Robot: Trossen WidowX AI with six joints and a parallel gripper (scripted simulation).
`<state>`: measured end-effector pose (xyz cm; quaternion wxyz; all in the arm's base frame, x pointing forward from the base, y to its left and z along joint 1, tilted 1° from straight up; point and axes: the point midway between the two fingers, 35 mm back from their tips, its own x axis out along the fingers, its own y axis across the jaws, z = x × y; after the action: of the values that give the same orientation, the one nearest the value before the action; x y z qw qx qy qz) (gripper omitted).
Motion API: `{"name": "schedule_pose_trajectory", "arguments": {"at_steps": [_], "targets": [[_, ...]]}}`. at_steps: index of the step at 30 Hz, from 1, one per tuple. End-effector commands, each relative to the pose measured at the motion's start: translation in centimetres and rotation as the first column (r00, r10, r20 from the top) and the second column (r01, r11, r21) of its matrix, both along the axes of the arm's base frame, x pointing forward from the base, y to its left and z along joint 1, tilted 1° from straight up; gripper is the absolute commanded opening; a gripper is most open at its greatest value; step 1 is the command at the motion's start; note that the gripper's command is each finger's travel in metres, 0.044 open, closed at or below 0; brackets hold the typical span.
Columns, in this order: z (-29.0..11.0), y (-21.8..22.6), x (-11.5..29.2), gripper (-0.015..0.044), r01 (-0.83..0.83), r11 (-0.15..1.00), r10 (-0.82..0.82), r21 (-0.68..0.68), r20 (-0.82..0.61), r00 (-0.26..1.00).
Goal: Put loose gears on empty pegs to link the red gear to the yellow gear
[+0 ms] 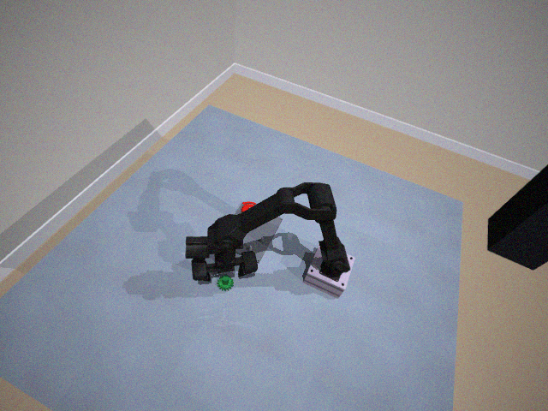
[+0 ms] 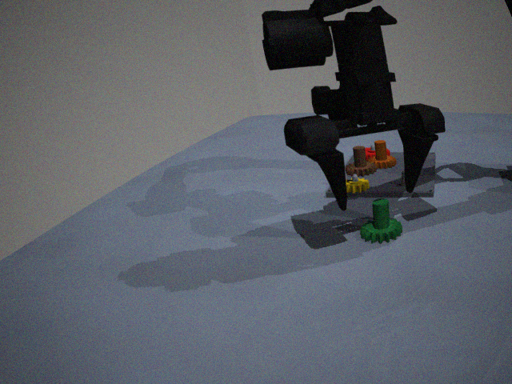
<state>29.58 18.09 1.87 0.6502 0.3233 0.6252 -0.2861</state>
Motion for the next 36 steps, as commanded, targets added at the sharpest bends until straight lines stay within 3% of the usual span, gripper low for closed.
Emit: {"name": "schedule_pose_trajectory", "arguments": {"at_steps": [1,11,25,36], "targets": [[-0.96,-0.10,-0.13,0.0440,0.005,1.000,-0.005,-0.007,-0.006,1.000],[-1.51,-0.10,-0.14,0.0440,0.005,1.000,-0.005,-0.007,-0.007,1.000],[-1.51,-0.10,-0.14,0.0072,0.005,1.000,-0.005,-0.007,-0.007,1.000],[-1.32,-0.08,-0.11,0.0000,0.005,1.000,-0.005,-0.007,-0.007,1.000]]}}
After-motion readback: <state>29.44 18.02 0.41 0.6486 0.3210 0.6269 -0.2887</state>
